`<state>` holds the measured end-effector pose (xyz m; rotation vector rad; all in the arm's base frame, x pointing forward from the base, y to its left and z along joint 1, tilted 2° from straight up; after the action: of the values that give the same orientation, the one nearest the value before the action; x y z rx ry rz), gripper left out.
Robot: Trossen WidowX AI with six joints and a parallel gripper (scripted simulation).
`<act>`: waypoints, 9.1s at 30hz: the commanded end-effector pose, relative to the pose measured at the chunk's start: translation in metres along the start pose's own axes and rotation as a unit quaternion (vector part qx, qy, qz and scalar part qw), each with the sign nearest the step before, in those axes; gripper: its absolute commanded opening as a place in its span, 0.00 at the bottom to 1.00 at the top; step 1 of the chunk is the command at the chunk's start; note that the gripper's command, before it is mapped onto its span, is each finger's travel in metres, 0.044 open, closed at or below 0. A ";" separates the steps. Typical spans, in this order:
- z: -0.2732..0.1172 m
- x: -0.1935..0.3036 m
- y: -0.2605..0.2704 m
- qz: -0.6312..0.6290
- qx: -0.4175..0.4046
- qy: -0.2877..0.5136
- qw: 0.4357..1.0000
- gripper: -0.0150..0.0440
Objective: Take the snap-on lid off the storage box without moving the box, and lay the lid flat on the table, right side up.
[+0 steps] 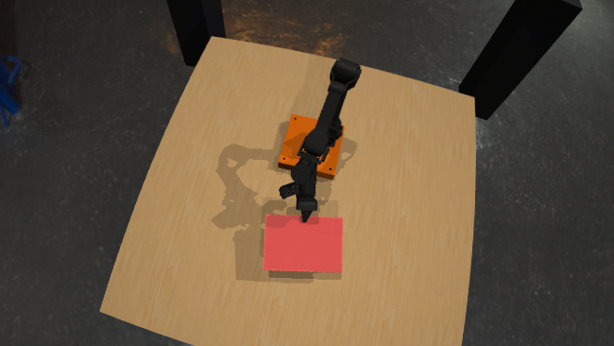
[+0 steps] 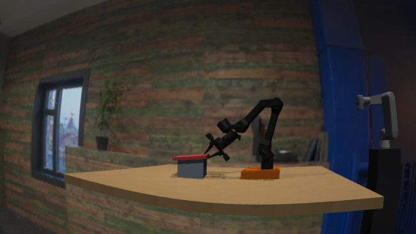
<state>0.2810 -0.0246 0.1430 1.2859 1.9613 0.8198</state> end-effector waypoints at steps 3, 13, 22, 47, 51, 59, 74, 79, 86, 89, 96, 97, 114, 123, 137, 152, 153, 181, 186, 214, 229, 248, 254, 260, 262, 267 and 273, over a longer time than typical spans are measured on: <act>0.001 0.000 0.000 0.001 0.001 -0.001 1.000 0.25; -0.004 -0.001 0.006 0.001 0.001 -0.001 1.000 0.25; -0.011 -0.003 0.016 0.001 0.001 -0.001 1.000 0.25; -0.023 -0.009 0.048 0.001 0.001 -0.001 1.000 0.25; -0.024 -0.010 0.054 0.001 0.000 -0.001 1.000 0.25; -0.025 -0.013 0.066 0.001 0.000 -0.001 1.000 0.25; -0.028 -0.017 0.089 0.001 0.000 -0.001 1.000 0.25; -0.032 -0.018 0.095 0.001 0.000 -0.001 1.000 0.25; -0.033 -0.020 0.105 0.001 -0.001 -0.001 1.000 0.25; -0.036 -0.021 0.108 0.001 -0.001 -0.001 1.000 0.25; -0.042 -0.022 0.114 0.001 -0.001 -0.001 1.000 0.25; -0.043 -0.022 0.115 0.001 -0.001 -0.001 1.000 0.25; -0.048 -0.013 0.120 0.002 -0.001 -0.001 1.000 0.25; -0.049 0.005 0.121 0.003 -0.001 0.000 1.000 0.25; -0.052 0.032 0.125 0.004 -0.001 0.000 1.000 0.25; -0.055 0.062 0.128 0.005 -0.001 0.001 1.000 0.25; -0.055 0.064 0.128 0.005 -0.001 0.001 1.000 0.25; -0.060 0.119 0.135 0.007 -0.001 0.003 1.000 0.25; -0.061 0.129 0.136 0.008 -0.001 0.004 1.000 0.25; -0.067 0.184 0.144 0.010 0.000 0.005 1.000 0.25; -0.070 0.213 0.147 0.011 0.000 0.006 1.000 0.25; -0.074 0.250 0.153 0.012 0.000 0.007 1.000 0.25; -0.076 0.262 0.154 0.013 0.000 0.008 1.000 0.25; -0.077 0.273 0.156 0.013 0.000 0.008 1.000 0.25; -0.077 0.274 0.156 0.013 0.000 0.008 1.000 0.25; -0.075 0.272 0.152 0.013 0.000 0.008 1.000 0.25; -0.070 0.271 0.145 0.013 0.000 0.008 1.000 0.25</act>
<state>0.2182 0.2673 0.2569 1.3112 1.9654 0.8502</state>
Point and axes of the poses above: the point midway between the two fingers, 35 mm back from their tips, its own z axis out along the fingers, its own y axis across the jaws, x = y × z, the point moved 6 cm from there along -z, back along the fingers, and after that the axes turned 11 degrees about -z, right-handed, at the moved point
